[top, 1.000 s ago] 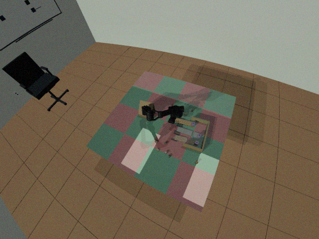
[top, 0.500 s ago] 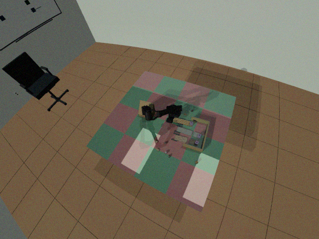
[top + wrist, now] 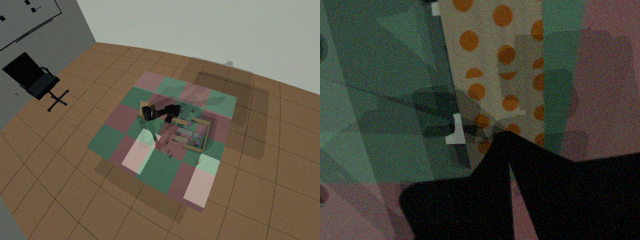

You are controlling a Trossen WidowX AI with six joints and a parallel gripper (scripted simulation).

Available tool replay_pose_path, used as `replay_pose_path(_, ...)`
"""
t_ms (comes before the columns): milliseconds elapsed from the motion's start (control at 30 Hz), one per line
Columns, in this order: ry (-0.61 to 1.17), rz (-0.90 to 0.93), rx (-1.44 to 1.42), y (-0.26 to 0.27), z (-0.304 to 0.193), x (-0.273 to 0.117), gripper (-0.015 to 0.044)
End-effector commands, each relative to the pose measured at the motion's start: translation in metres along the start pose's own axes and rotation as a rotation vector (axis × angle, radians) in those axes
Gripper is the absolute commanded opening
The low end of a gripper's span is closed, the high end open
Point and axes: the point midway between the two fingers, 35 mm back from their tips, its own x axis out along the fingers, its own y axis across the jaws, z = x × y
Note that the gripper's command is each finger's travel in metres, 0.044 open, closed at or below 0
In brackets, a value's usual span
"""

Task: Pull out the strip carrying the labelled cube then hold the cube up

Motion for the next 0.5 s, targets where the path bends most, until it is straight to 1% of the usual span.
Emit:
replay_pose_path(0,0.027,0.000,-0.012,0.000,-0.016,0.004,0.0000)
replay_pose_path(467,0.027,0.000,-0.013,0.001,-0.036,0.004,0.0000)
